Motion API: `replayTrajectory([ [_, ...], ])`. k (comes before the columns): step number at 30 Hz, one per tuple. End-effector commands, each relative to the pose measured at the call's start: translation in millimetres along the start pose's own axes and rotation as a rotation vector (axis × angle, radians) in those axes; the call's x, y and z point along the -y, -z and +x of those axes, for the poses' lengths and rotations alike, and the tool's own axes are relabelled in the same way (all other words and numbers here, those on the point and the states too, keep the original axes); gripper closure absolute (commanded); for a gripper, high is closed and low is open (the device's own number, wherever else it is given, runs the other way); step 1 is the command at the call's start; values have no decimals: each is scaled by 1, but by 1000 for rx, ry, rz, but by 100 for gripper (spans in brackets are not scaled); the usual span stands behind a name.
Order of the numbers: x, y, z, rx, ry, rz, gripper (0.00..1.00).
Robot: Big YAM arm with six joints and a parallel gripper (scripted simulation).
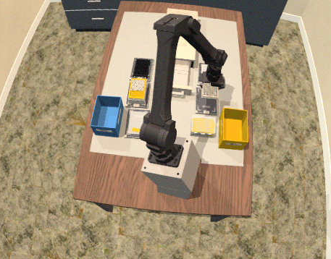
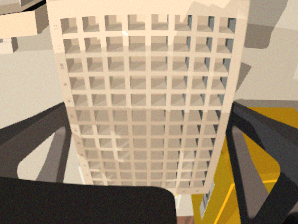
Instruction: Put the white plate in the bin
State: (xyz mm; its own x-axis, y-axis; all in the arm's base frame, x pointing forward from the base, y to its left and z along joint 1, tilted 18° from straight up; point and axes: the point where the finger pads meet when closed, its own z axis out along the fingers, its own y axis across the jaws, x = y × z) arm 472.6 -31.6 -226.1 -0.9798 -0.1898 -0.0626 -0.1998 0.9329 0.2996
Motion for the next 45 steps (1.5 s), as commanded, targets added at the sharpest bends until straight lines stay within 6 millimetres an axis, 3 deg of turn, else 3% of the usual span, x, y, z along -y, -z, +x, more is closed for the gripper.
replayTrajectory([
  [1,16,-5,17,-6,-20,2,100],
  [45,74,-5,99,-6,-19,1,100],
])
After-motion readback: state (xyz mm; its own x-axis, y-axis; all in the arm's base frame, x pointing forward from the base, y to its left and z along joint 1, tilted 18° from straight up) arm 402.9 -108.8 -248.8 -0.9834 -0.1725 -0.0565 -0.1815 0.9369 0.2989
